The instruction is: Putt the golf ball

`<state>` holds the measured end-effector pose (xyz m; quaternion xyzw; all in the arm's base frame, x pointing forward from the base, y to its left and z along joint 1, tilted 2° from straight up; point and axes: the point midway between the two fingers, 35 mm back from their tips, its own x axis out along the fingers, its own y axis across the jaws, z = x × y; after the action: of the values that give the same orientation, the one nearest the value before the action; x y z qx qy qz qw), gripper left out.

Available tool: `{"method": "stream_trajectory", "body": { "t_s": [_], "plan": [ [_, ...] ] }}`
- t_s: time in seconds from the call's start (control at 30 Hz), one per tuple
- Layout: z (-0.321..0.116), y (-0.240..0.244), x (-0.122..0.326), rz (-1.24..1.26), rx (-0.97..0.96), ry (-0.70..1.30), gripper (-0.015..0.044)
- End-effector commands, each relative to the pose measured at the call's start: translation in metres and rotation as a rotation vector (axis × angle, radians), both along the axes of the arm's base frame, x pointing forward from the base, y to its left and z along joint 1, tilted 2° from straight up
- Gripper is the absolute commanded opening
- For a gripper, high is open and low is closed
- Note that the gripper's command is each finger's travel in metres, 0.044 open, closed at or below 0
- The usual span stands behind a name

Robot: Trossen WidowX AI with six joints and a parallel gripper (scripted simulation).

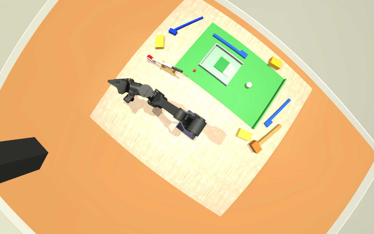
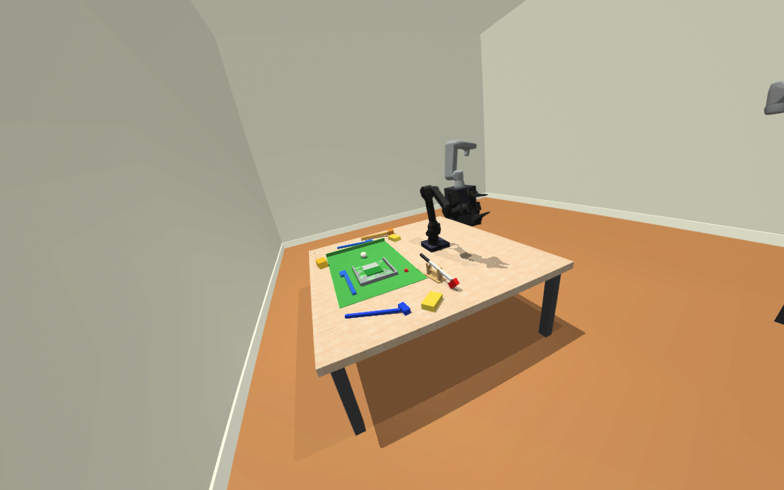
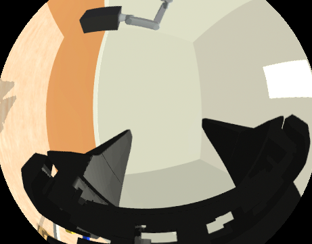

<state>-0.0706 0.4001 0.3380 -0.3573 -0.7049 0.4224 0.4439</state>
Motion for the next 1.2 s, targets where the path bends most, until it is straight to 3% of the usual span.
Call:
{"method": "stream_trajectory", "body": {
  "t_s": [0.0, 0.27, 0.5, 1.17],
  "plan": [
    [-0.001, 0.001, 0.001, -0.003, -0.007, 0.003, 0.0426],
    [-0.054, 0.049, 0.081, -0.191, -0.434, 0.216, 0.0440],
    [-0.095, 0.054, 0.142, -0.365, -0.723, 0.404, 0.0440],
    [-0.170, -0.030, 0.257, -0.877, -1.309, 0.932, 0.0440]
  ]
}}
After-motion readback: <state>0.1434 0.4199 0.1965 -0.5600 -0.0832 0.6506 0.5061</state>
